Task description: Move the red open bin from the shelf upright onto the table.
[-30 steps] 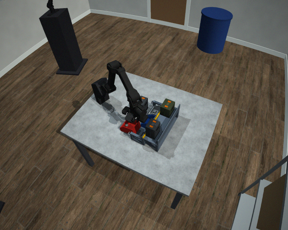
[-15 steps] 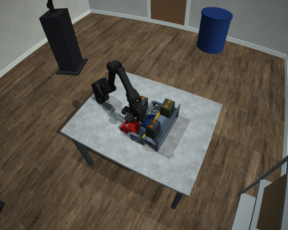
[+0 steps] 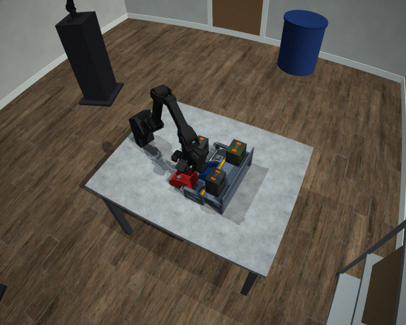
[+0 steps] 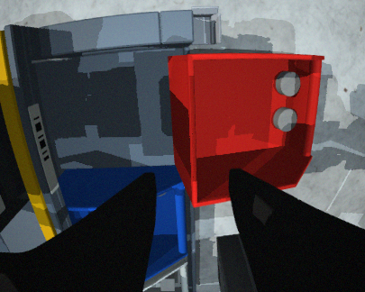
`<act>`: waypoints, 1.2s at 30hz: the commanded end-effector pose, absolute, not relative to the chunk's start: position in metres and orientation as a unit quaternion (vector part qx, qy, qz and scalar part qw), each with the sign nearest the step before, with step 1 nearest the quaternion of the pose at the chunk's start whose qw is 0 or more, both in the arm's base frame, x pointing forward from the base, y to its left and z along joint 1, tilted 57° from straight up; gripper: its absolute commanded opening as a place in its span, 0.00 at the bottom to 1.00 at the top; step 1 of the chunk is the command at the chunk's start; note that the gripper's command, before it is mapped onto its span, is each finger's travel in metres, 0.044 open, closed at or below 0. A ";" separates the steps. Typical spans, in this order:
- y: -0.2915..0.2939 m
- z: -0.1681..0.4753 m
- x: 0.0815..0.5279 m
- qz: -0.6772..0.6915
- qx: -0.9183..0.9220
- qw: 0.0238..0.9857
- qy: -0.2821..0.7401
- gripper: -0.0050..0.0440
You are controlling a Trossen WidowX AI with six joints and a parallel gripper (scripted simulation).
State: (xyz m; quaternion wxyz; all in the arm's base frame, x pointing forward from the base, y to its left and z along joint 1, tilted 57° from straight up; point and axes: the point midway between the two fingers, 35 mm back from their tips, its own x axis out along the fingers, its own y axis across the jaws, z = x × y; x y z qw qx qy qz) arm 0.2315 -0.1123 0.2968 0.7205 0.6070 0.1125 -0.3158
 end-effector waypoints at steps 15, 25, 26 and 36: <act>-0.114 0.299 0.236 -0.309 0.606 0.726 0.104 0.41; -0.116 0.295 0.242 -0.310 0.605 0.725 0.107 0.41; -0.116 0.295 0.242 -0.310 0.605 0.725 0.107 0.41; -0.119 0.291 0.248 -0.310 0.605 0.725 0.107 0.41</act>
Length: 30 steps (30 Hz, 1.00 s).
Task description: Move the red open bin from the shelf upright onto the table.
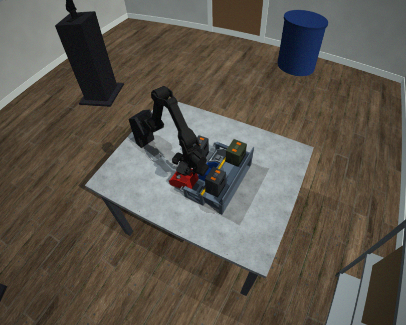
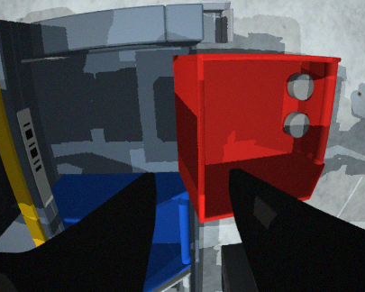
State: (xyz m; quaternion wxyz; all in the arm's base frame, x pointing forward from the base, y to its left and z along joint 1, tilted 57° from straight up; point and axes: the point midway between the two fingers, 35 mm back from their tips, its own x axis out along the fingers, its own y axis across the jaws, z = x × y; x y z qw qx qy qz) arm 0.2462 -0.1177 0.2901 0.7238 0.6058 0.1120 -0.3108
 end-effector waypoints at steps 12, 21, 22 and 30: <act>-0.119 0.291 0.248 -0.310 0.605 0.725 0.107 0.41; -0.121 0.287 0.254 -0.310 0.605 0.725 0.107 0.41; -0.121 0.287 0.254 -0.310 0.605 0.725 0.107 0.41; -0.120 0.288 0.255 -0.307 0.605 0.727 0.106 0.41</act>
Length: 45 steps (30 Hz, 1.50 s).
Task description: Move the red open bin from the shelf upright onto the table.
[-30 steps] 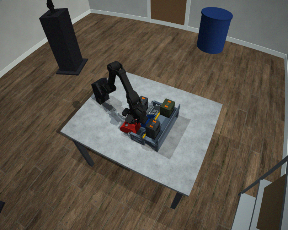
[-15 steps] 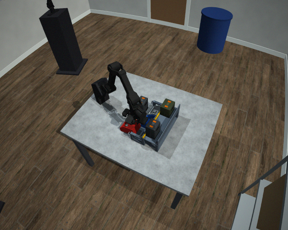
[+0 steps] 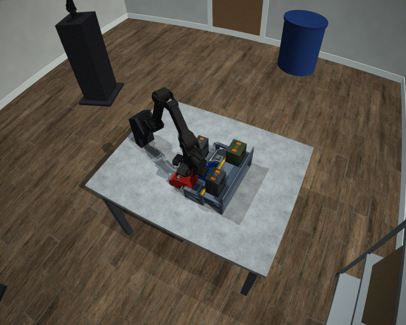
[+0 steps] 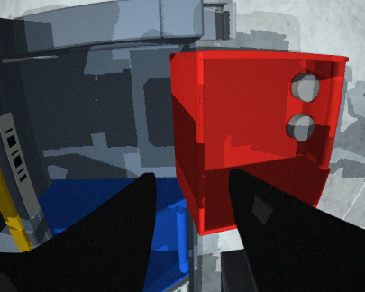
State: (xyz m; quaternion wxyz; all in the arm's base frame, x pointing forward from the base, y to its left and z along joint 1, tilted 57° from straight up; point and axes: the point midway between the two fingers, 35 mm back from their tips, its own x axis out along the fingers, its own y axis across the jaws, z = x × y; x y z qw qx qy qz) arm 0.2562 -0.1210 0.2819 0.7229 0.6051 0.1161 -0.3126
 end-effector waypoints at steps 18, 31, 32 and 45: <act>-0.123 0.283 0.262 -0.308 0.605 0.727 0.107 0.41; -0.125 0.279 0.266 -0.310 0.606 0.725 0.107 0.41; -0.125 0.279 0.266 -0.310 0.606 0.725 0.107 0.41; -0.128 0.275 0.272 -0.310 0.606 0.725 0.107 0.41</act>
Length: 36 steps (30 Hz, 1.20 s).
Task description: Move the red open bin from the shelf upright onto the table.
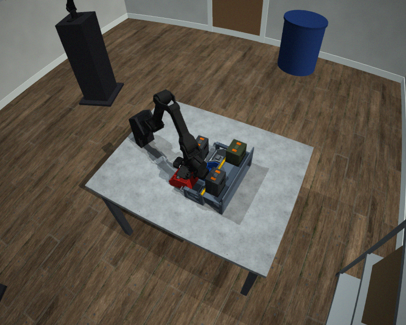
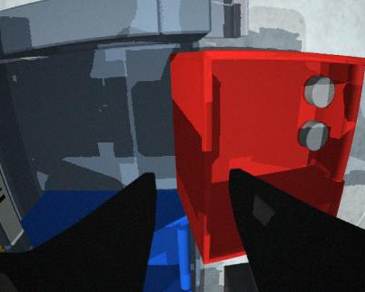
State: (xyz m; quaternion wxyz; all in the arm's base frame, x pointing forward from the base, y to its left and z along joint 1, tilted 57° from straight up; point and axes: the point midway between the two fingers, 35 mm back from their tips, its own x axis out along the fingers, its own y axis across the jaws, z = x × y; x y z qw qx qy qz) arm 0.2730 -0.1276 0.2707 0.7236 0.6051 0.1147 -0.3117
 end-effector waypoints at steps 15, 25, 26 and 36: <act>-0.130 0.270 0.277 -0.310 0.606 0.725 0.107 0.41; -0.131 0.268 0.279 -0.309 0.605 0.726 0.107 0.41; -0.132 0.266 0.280 -0.309 0.605 0.725 0.107 0.41; -0.132 0.264 0.281 -0.310 0.606 0.725 0.107 0.41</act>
